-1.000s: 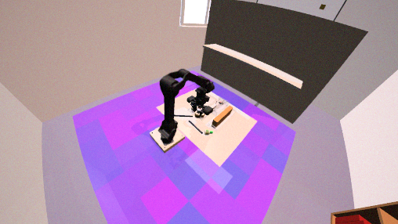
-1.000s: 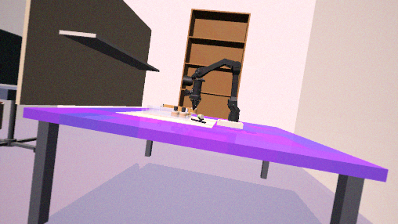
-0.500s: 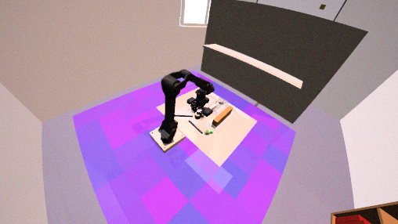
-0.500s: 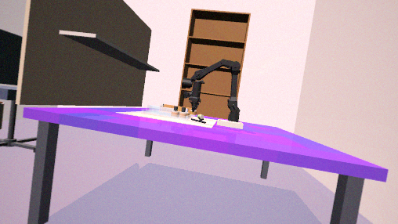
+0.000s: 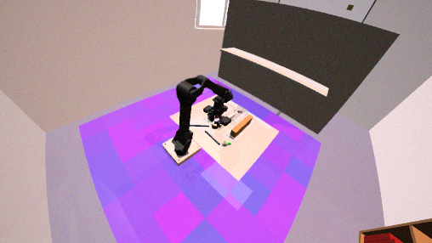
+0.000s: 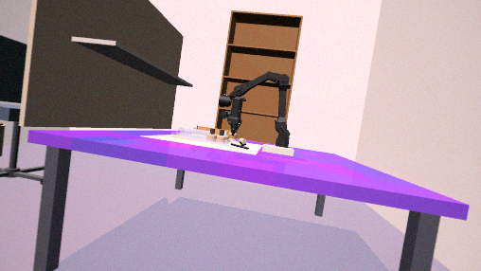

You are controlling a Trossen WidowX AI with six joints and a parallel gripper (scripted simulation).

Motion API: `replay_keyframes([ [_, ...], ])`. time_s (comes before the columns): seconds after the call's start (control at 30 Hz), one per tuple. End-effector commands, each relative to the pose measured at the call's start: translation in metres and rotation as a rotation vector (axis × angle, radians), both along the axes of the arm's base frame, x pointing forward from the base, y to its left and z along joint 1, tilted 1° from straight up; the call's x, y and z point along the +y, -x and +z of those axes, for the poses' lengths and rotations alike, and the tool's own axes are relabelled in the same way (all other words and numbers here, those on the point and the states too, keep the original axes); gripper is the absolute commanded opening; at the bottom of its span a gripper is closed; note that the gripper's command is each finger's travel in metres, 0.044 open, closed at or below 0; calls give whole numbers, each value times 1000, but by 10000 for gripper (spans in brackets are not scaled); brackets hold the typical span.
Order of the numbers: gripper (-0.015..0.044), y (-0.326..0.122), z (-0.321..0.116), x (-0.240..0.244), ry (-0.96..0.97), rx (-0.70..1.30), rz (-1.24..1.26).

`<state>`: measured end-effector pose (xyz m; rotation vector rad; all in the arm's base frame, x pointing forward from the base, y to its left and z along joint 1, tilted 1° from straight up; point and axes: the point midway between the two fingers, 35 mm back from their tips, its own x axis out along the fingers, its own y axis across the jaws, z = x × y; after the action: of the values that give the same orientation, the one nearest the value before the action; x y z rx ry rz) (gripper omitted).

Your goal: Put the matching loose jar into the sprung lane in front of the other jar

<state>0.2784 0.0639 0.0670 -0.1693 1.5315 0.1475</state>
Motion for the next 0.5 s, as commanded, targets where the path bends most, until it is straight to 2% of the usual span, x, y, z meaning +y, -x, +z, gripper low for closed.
replay_keyframes([
  [0.0,0,-4,1,1,-5,-8,7],
  [0.47,0,-10,2,3,-5,-8,7],
])
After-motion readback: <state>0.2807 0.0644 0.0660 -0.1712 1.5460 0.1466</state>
